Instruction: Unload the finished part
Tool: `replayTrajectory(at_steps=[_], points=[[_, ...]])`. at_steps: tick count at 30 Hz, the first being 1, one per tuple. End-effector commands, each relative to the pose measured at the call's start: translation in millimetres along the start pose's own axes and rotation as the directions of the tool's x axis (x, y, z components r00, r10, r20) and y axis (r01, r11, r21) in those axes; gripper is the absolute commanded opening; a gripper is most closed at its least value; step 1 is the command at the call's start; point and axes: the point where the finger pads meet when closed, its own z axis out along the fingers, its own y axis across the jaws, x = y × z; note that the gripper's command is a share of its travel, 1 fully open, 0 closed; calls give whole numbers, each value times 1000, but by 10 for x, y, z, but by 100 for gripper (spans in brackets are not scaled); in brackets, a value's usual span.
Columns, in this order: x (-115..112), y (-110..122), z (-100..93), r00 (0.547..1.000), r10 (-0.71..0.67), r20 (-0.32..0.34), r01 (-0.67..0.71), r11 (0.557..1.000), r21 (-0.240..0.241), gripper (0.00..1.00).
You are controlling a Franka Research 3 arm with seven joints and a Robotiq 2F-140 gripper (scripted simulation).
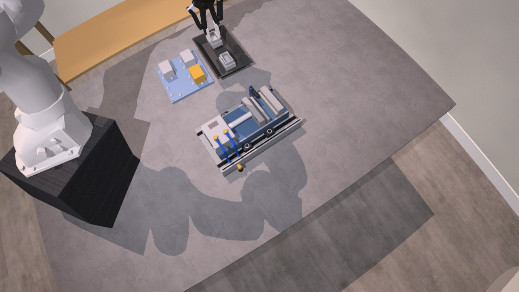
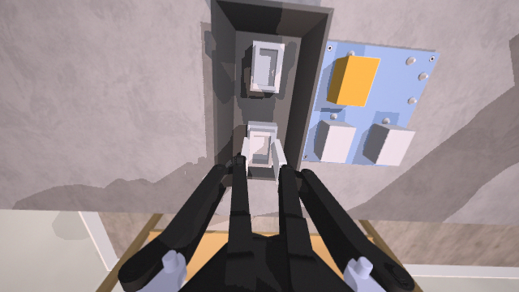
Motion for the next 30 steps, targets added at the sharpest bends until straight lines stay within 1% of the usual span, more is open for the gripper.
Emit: replayTrajectory(at_steps=[1,12,30], points=[[-28,-21,40,1000,14,6,-14,1000,8,0],[-29,-21,130,1000,14,6,-14,1000,8,0],[-29,-21,141,1000,14,6,-14,1000,8,0]])
